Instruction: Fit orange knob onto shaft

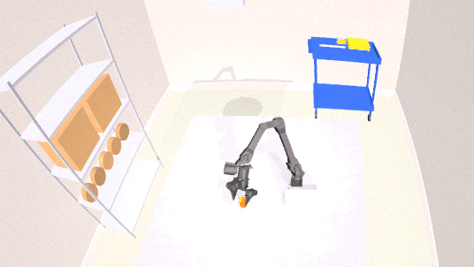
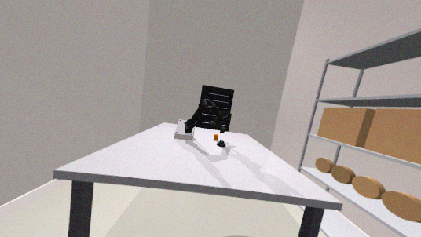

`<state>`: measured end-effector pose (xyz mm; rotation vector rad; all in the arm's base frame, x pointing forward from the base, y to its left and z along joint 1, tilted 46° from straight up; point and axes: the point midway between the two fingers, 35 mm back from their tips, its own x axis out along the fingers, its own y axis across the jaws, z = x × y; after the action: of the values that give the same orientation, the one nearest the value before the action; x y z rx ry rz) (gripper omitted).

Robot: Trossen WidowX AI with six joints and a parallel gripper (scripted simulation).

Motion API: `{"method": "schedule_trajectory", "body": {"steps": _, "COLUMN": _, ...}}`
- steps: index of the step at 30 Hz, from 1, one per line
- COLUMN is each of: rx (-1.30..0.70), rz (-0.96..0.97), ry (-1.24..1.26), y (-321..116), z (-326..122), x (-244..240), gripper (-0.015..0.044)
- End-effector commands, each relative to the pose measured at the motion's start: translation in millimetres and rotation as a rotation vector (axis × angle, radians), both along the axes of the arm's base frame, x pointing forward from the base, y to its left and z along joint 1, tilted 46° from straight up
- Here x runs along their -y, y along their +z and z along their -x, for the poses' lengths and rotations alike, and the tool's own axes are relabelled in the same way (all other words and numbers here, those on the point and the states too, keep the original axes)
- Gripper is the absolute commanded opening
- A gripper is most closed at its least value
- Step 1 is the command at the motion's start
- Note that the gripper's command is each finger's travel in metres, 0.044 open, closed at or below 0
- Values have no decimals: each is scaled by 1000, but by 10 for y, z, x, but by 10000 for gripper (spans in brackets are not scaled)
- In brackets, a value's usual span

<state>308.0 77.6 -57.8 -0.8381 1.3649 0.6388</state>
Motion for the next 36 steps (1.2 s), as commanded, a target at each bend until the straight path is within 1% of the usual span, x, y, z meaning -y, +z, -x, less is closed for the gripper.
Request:
{"method": "schedule_trajectory", "body": {"steps": 1, "rx": -127, "rz": 249, "ry": -56, "y": 44, "z": 39, "x": -38, "gripper": 440}}
{"method": "schedule_trajectory", "body": {"steps": 7, "rx": -177, "rz": 618, "ry": -61, "y": 343, "z": 11, "x": -132, "gripper": 440}}
{"method": "schedule_trajectory", "body": {"steps": 9, "rx": -170, "rz": 697, "ry": -50, "y": 431, "z": -10, "x": -169, "gripper": 440}}
{"method": "schedule_trajectory", "body": {"steps": 20, "rx": -169, "rz": 707, "ry": -48, "y": 442, "z": -13, "x": -174, "gripper": 440}}
{"method": "schedule_trajectory", "body": {"steps": 22, "rx": -196, "rz": 709, "ry": 10, "y": 442, "z": -12, "x": -176, "gripper": 440}}
{"method": "schedule_trajectory", "body": {"steps": 25, "rx": -282, "rz": 711, "ry": 199, "y": 443, "z": -8, "x": -184, "gripper": 440}}
{"method": "schedule_trajectory", "body": {"steps": 33, "rx": -288, "rz": 711, "ry": 214, "y": 420, "z": -30, "x": -167, "gripper": 440}}
{"method": "schedule_trajectory", "body": {"steps": 36, "rx": -288, "rz": 712, "ry": 214, "y": 241, "z": -20, "x": 13, "gripper": 440}}
